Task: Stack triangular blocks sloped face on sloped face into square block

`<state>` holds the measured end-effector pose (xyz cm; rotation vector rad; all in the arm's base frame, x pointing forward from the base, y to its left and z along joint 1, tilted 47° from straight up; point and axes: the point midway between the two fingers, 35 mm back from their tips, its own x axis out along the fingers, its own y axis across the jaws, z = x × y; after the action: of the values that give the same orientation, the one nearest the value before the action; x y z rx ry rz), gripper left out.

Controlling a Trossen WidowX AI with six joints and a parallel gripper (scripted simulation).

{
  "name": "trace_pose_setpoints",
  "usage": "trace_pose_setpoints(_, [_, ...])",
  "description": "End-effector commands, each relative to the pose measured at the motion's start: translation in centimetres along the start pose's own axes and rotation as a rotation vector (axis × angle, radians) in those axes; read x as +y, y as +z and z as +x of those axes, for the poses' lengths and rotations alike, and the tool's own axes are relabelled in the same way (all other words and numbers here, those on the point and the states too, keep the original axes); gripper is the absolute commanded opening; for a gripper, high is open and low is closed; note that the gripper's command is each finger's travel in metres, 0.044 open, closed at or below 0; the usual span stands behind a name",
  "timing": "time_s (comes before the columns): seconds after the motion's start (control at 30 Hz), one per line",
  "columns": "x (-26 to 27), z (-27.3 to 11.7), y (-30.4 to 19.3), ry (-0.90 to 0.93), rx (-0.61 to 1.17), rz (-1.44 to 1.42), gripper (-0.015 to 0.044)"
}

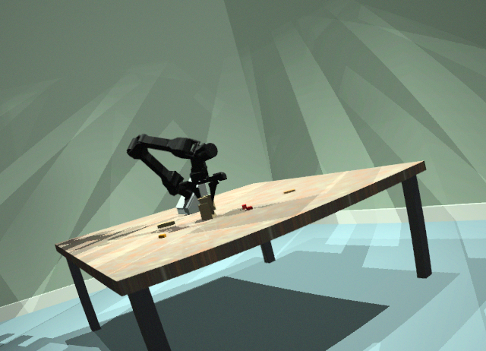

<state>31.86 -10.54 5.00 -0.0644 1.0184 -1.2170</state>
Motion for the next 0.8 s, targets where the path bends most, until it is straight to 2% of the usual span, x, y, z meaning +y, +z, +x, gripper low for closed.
trace_pose_setpoints(0.0, [-0.1, 0.1, 0.2, 0.003, -0.007, 0.002, 0.0])
trace_pose_setpoints(0.77, [-0.2, 1.5, 0.7, 0.003, -0.009, 0.004, 0.0])
